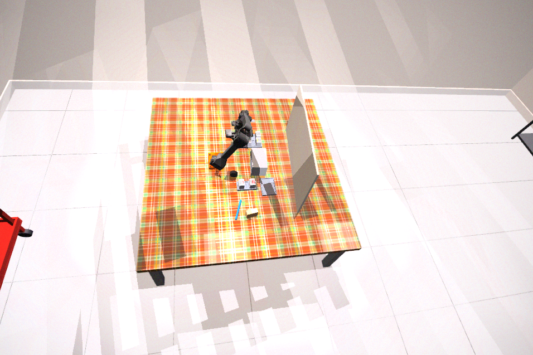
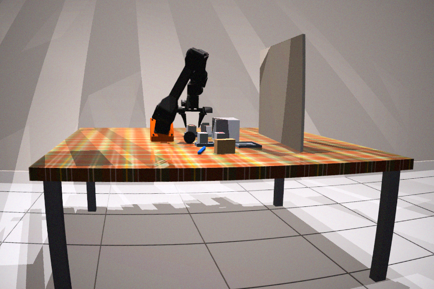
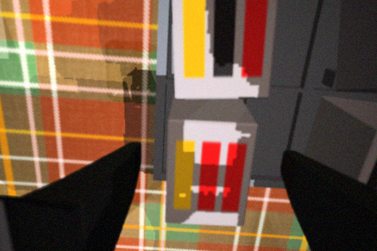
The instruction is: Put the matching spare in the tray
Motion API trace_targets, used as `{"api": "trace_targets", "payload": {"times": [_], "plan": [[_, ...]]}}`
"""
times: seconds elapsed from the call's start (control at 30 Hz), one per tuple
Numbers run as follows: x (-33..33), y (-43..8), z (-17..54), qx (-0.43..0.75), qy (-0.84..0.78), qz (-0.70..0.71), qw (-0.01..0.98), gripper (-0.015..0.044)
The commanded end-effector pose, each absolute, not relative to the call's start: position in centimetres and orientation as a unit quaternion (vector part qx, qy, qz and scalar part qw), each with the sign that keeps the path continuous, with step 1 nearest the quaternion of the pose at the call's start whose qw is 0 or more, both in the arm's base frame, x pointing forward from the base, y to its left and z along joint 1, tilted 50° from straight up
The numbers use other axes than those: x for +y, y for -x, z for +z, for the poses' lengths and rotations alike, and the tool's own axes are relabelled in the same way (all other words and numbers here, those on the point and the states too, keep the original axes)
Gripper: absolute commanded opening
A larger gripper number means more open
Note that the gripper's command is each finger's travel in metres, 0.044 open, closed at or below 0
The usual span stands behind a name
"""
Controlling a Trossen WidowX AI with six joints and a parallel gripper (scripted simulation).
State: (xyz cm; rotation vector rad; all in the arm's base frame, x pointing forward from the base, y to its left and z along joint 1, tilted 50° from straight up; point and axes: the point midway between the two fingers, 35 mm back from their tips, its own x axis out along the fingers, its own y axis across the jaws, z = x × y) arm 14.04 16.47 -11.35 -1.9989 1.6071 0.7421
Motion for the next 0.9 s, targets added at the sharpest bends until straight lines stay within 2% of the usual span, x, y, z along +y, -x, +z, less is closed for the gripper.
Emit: {"api": "trace_targets", "payload": {"times": [0.0,0.63,0.8,0.87], "plan": [[15.9,-14.1,-11.7,0.585,0.730,0.270,0.230,0.0300],[14.2,-14.3,-12.8,0.585,0.730,0.269,0.230,0.0300],[14.4,-14.3,-12.8,0.586,0.728,0.269,0.232,0.0169],[14.4,-14.3,-12.8,0.586,0.728,0.269,0.232,0.0155]]}}
